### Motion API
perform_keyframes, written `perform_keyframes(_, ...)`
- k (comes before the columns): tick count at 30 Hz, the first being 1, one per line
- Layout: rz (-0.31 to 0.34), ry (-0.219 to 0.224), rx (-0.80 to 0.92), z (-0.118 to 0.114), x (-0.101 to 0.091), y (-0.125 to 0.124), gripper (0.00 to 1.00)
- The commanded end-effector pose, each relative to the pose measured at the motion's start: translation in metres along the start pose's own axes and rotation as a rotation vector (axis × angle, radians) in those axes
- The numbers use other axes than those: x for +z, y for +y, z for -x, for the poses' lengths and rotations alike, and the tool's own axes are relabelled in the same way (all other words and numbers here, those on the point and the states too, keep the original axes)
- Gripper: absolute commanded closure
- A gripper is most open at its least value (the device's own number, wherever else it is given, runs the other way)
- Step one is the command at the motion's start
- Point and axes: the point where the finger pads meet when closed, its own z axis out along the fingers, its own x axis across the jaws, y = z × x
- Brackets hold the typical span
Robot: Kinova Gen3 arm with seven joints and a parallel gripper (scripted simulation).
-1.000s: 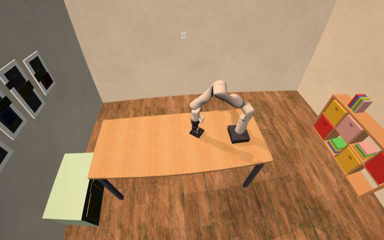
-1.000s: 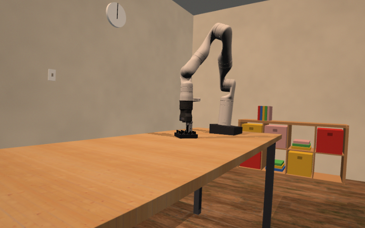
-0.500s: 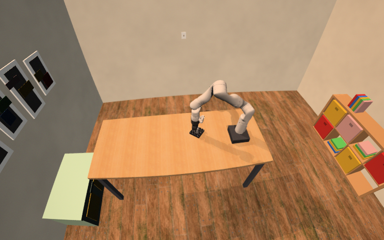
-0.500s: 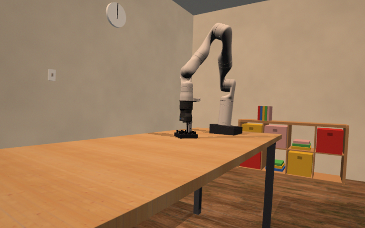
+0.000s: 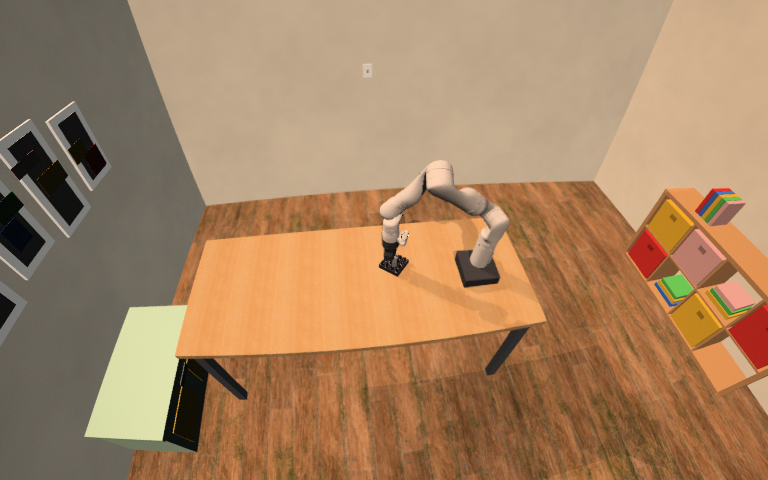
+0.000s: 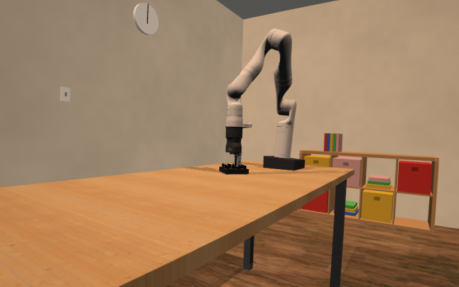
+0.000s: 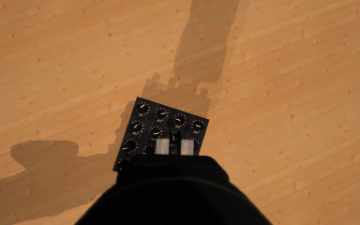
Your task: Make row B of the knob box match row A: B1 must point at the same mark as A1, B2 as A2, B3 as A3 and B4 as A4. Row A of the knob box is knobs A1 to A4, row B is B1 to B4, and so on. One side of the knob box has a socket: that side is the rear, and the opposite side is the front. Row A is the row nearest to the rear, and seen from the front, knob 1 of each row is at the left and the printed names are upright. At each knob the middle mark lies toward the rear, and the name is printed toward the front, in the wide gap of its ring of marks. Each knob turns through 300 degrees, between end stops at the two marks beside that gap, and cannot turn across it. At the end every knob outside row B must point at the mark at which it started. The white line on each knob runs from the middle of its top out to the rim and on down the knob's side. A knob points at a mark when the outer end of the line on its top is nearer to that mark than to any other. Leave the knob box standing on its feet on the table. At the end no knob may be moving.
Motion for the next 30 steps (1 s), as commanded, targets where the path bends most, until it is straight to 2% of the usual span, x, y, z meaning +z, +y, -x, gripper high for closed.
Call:
perform_keyframes(1,0.002,0.001,0.000,-0.0002,-0.0007,0.0006,0.70)
perform_keyframes(15,0.002,0.001,-0.020,-0.0002,-0.0007,0.0006,0.70)
perform_keyframes(30,0.002,0.001,-0.158,-0.0002,-0.0007,0.0006,0.70)
